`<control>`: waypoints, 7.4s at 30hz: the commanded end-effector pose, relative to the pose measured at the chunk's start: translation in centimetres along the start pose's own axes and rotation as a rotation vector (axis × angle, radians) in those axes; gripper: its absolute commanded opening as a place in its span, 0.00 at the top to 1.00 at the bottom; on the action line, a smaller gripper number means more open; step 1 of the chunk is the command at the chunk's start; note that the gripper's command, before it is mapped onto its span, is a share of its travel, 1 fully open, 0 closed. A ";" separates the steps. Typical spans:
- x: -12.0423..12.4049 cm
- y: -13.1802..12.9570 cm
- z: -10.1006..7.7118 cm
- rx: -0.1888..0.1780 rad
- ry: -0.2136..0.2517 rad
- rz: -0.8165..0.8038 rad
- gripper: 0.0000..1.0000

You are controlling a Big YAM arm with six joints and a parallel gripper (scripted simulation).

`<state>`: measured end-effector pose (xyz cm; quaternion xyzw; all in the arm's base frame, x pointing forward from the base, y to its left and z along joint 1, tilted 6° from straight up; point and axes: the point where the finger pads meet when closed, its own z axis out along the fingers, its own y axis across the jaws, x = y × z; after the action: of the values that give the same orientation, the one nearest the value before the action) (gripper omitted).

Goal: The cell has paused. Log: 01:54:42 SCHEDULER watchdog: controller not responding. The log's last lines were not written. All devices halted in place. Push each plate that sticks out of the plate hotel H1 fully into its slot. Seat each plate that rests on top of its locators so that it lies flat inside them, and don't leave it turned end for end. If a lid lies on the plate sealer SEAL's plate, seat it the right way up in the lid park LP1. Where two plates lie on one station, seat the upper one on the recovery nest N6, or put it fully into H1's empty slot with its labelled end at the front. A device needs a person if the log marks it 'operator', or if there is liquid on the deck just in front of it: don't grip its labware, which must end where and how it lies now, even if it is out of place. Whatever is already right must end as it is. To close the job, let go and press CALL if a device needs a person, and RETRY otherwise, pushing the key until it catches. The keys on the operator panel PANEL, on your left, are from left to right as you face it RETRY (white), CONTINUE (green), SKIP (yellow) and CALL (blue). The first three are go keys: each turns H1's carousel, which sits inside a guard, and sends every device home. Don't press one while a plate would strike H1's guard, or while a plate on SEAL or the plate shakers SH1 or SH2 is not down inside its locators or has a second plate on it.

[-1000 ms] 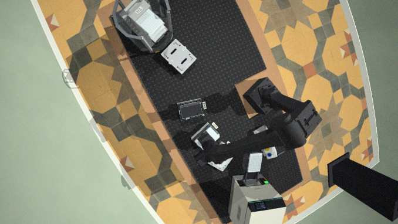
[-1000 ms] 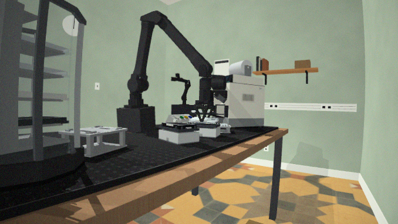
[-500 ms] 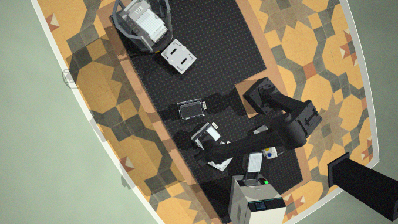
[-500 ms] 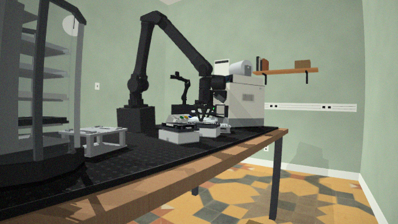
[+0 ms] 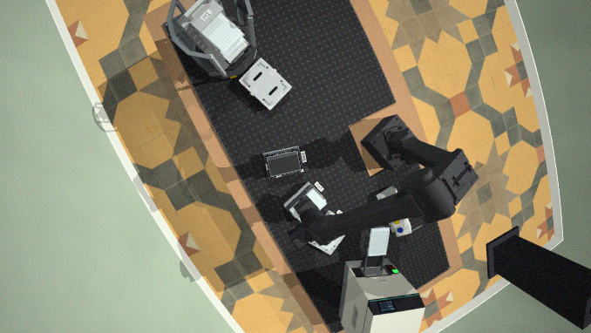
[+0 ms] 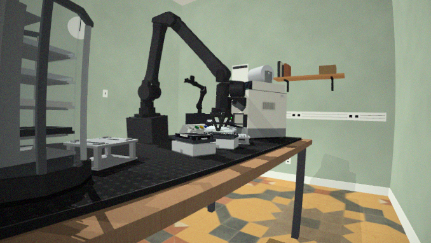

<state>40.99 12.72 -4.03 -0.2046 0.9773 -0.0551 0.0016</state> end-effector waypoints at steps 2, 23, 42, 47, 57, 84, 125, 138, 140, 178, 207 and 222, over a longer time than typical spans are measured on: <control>-3.3 0.0 -3.2 0.002 -0.081 0.006 0.16; -3.5 0.0 -3.2 0.003 -0.083 0.006 0.16; -3.5 0.0 -3.2 0.003 -0.082 0.006 0.16; -3.5 0.0 -3.2 0.003 -0.082 0.006 0.16; -3.5 0.0 -3.1 0.002 -0.080 0.006 0.16; -3.6 -0.1 -4.8 0.003 -0.086 0.008 0.16; -3.6 -0.1 -4.8 0.003 -0.095 0.009 0.16; -3.6 -0.1 -4.8 0.003 -0.098 0.009 0.16; -3.6 -0.1 -4.8 0.003 -0.099 0.009 0.16; -1.1 0.3 -3.3 0.001 -0.054 0.003 0.16; -1.3 0.3 -3.6 0.001 -0.062 0.004 0.16; -1.0 0.3 -3.4 0.001 -0.057 0.003 0.16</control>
<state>41.24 13.03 -2.12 -0.2043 0.9774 -0.0543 0.0070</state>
